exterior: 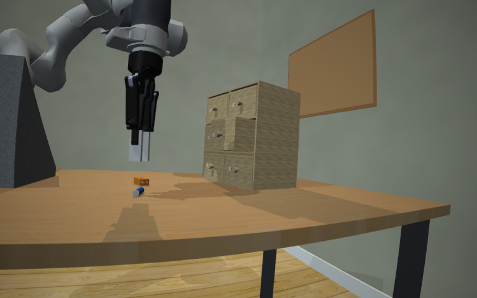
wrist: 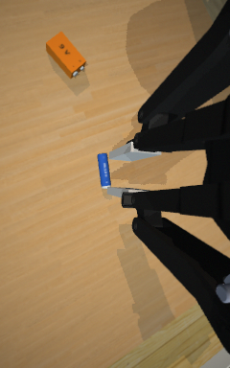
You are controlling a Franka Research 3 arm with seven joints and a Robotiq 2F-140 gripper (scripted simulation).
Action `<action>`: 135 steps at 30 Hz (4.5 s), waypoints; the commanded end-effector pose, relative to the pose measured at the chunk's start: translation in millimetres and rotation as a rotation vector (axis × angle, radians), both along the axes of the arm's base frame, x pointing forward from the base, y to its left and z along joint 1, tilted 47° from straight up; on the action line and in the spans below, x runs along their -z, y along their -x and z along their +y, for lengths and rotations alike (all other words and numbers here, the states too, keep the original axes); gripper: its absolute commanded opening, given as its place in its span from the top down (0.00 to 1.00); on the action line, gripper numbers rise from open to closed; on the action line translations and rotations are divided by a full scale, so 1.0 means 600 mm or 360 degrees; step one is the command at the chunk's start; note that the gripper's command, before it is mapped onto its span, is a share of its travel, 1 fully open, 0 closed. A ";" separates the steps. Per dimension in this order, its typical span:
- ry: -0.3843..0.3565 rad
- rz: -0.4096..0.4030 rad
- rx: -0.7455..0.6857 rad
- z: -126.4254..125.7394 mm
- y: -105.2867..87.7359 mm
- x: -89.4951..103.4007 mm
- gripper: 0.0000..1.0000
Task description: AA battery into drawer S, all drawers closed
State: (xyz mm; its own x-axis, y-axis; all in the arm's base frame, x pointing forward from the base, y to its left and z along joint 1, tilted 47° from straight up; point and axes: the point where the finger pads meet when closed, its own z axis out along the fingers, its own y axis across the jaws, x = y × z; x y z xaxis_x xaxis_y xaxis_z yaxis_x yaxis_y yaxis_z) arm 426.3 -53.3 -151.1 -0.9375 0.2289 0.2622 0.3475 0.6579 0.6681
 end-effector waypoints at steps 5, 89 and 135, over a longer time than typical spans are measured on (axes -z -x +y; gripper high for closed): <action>0.0000 0.0432 0.0386 0.005 -0.003 -0.005 0.80; 0.0044 0.1601 0.1509 0.007 -0.003 -0.002 0.83; 0.0044 0.1602 0.1509 0.068 0.000 0.055 0.83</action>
State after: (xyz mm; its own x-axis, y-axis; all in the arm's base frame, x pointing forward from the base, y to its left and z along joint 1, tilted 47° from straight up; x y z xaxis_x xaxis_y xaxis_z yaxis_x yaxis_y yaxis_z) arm 424.7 -12.2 -183.5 0.1714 0.6816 0.7114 0.9844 -0.0899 -0.1511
